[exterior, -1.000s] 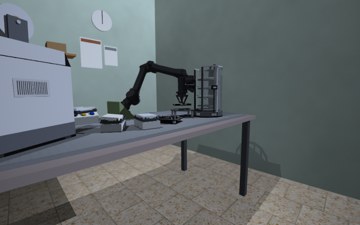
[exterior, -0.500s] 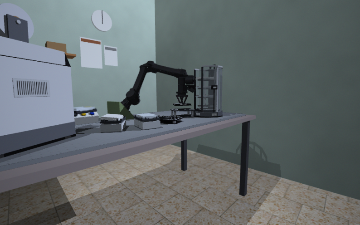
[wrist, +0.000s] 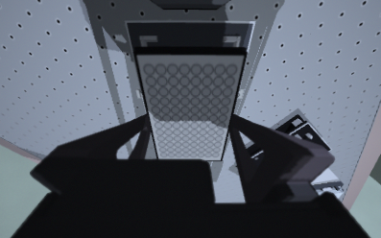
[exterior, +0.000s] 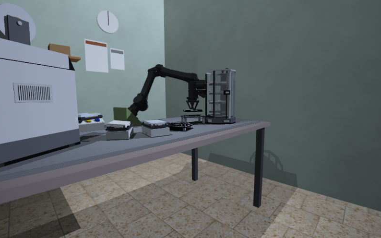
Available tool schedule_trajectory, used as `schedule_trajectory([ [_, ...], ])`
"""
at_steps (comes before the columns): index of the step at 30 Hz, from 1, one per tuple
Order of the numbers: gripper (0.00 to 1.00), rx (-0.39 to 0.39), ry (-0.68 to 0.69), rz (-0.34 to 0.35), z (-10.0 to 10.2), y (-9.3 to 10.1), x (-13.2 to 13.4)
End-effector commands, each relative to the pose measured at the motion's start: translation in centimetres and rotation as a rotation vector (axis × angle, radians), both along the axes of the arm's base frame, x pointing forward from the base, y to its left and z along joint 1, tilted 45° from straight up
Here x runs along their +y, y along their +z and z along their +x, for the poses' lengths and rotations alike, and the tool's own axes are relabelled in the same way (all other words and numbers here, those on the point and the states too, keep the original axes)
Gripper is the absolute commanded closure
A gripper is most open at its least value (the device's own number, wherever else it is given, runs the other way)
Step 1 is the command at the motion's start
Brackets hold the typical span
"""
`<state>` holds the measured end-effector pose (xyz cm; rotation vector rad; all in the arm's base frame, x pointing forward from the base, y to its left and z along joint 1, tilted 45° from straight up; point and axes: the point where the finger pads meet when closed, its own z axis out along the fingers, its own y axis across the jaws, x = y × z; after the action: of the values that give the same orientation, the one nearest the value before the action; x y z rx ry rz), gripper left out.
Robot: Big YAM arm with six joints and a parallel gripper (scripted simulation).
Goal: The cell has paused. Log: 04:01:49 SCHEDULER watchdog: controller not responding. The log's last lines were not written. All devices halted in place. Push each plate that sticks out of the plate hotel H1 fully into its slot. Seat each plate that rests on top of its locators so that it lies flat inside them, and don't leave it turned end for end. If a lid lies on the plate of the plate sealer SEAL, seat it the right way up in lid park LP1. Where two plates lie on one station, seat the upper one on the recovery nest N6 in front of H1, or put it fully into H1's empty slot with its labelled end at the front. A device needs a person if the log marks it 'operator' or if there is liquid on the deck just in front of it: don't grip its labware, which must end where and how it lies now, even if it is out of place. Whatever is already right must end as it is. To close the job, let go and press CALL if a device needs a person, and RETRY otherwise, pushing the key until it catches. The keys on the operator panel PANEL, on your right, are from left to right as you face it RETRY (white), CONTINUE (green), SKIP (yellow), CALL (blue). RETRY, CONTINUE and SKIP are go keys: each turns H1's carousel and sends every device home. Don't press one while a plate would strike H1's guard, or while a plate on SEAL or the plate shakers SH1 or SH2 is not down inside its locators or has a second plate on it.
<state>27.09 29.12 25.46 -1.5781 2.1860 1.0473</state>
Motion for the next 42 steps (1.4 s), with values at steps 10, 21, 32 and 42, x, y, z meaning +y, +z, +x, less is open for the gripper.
schedule_trajectory([
  [10,0.2,-0.004,0.009,0.003,0.3,0.5,1.0],
  [21,0.2,-0.01,0.009,0.007,0.5,0.9,1.1],
  [32,0.2,-0.019,0.009,0.012,0.7,1.3,1.3],
  [42,0.2,-0.019,0.009,0.012,0.7,1.3,1.3],
])
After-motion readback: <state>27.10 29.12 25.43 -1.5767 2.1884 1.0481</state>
